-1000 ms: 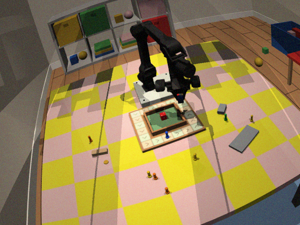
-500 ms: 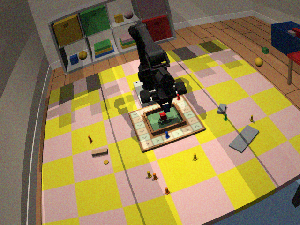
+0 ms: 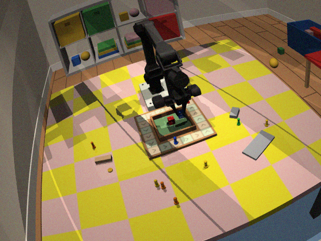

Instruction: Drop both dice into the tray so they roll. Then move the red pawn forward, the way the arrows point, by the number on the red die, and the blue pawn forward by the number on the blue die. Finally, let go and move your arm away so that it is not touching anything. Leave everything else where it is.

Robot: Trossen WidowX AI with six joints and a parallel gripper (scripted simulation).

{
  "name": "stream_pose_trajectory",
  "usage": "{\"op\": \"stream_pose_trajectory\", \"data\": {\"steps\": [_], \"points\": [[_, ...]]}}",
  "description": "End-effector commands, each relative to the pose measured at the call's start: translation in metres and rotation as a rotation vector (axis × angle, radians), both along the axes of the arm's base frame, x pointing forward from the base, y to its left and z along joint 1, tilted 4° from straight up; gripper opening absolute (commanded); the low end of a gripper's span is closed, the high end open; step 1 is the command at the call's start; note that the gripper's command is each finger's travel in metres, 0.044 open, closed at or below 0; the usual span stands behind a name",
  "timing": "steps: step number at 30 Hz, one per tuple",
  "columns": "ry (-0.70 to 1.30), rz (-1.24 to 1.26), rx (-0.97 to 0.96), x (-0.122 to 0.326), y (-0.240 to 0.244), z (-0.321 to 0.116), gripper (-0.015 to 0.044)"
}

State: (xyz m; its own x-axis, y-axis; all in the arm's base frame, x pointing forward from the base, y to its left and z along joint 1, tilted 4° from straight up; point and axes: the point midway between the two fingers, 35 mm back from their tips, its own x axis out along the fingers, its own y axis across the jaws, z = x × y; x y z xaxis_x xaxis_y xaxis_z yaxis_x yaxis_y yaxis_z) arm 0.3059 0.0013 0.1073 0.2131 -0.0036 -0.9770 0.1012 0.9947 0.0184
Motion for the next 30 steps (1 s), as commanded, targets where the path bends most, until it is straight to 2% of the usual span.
{"op": "stream_pose_trajectory", "data": {"steps": [1,18,24,30], "points": [[-0.124,0.007,-0.019,0.002,0.0,0.001,0.0],[-0.693,-0.013,-0.07,0.008,0.001,-0.007,0.0],[-0.713,-0.015,-0.072,0.005,-0.005,-0.004,0.0],[-0.706,-0.013,-0.075,-0.02,-0.05,0.022,0.0]]}}
